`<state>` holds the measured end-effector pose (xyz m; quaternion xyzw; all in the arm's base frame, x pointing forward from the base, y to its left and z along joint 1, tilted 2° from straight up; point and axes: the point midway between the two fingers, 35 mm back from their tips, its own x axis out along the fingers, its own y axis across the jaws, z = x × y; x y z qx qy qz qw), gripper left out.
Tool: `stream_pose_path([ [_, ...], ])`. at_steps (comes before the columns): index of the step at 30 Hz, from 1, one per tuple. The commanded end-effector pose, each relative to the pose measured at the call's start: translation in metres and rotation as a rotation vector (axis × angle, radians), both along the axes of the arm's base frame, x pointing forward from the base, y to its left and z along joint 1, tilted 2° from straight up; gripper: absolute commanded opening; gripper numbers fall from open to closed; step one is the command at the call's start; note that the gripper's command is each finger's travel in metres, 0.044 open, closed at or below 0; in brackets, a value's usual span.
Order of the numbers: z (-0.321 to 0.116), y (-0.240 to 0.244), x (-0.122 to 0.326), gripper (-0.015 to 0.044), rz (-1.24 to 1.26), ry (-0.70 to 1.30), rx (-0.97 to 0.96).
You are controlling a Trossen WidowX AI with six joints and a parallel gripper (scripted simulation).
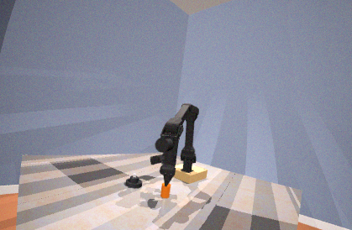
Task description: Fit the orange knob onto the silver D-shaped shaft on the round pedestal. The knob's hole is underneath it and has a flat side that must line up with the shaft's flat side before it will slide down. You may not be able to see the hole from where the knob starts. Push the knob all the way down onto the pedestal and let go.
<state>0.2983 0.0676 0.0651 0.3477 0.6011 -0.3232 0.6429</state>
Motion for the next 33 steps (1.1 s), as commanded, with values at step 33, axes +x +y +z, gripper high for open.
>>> stream_pose_path([
  [33,-0.062,-0.002,0.001,0.0440,-0.002,0.012,-0.006],
])
